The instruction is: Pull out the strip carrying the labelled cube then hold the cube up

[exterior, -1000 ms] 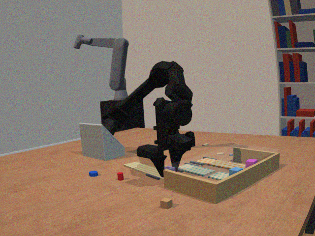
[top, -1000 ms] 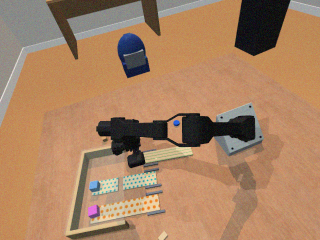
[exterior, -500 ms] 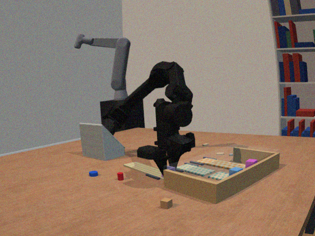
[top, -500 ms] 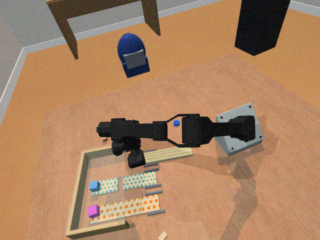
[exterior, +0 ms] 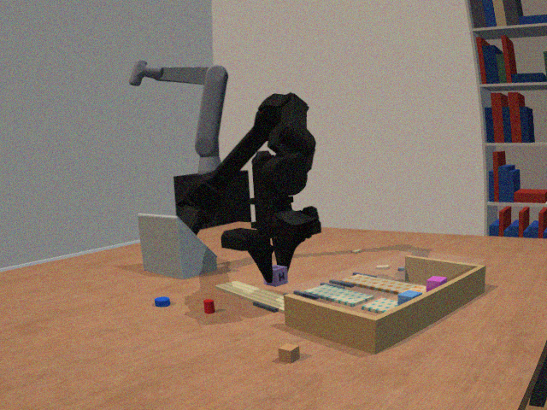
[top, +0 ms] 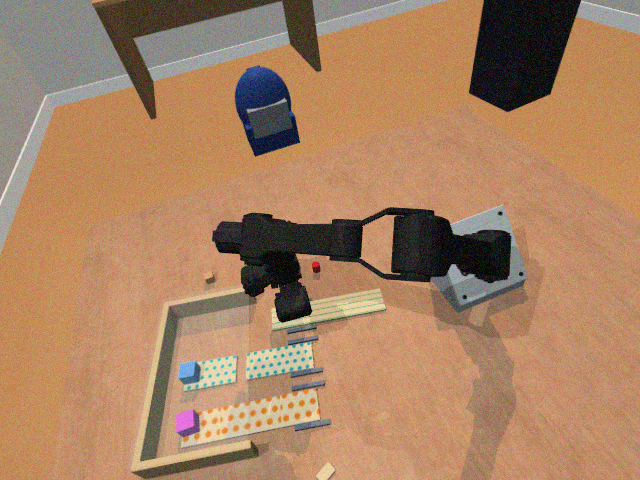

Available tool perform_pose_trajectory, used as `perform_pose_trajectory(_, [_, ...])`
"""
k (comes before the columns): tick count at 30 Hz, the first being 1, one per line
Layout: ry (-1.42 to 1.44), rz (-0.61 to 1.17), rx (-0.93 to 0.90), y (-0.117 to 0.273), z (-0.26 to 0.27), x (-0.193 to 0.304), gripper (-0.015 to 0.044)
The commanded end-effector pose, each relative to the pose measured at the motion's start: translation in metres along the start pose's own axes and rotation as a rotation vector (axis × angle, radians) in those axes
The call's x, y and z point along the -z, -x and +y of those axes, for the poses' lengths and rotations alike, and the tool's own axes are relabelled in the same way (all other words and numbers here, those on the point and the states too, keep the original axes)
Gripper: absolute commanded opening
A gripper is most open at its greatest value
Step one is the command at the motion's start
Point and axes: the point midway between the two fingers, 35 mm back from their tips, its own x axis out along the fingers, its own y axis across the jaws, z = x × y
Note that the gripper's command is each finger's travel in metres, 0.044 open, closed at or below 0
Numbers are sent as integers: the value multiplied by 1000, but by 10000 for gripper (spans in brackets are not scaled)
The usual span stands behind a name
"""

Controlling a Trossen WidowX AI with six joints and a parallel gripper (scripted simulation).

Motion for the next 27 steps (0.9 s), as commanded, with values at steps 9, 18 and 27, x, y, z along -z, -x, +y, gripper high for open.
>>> perform_pose_trajectory(9, [-4, 3, 0, 8, 2, 29, 0])
perform_pose_trajectory(18, [-6, 4, 0, 8, 5, 60, 0])
perform_pose_trajectory(27, [-6, 5, 1, 40, 5, 62, 0])
